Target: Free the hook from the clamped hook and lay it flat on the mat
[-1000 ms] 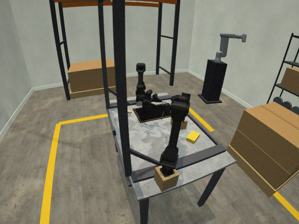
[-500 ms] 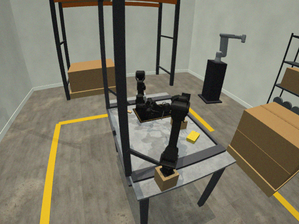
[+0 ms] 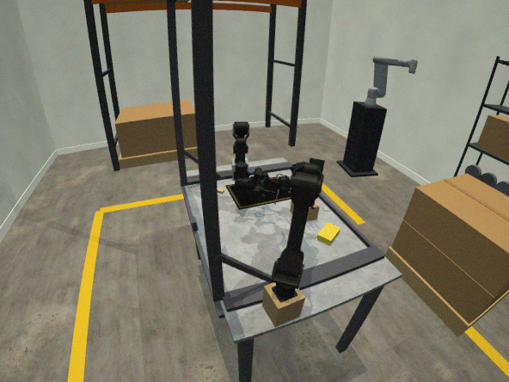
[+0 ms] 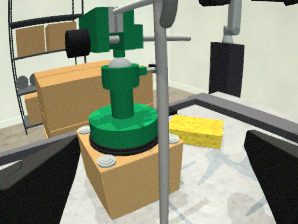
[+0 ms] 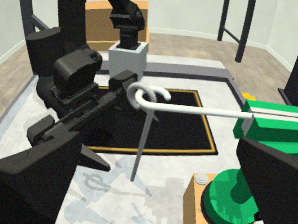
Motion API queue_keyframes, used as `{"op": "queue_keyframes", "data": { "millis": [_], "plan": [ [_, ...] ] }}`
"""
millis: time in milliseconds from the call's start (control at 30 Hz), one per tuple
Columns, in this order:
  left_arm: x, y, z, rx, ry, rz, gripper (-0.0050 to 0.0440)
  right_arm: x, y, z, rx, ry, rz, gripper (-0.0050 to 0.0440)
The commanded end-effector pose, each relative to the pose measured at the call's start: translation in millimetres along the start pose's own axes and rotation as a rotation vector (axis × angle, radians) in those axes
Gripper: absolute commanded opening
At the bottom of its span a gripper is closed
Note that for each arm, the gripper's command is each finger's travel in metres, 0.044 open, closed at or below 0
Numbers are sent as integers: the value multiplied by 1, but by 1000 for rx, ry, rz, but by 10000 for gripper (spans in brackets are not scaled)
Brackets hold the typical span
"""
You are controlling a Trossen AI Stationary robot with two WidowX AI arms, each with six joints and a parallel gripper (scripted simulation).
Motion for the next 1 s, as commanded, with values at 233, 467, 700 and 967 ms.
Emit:
{"op": "queue_keyframes", "data": {
  "millis": [233,467,700,967],
  "plan": [
    [7,-3,-19,13,-9,18,440,14,0,3,-1,-30,17,440],
    [7,-3,-28,20,-9,17,440,14,0,3,-1,-30,17,440],
    [7,-2,-39,29,-10,17,440,14,0,3,-1,-30,17,440],
    [7,-2,-42,31,-10,17,416,14,0,3,-1,-30,17,440]
  ]
}}
Point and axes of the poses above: on each arm, the point midway between the two fingers, 35 mm back from their tips, its own z axis back along the fingers, its own y axis across the jaws, x = y × z, the point moved 2 cm from there along z, back along the fingers, and after that the axes turned 3 degrees about -z, right-handed, at the moved point
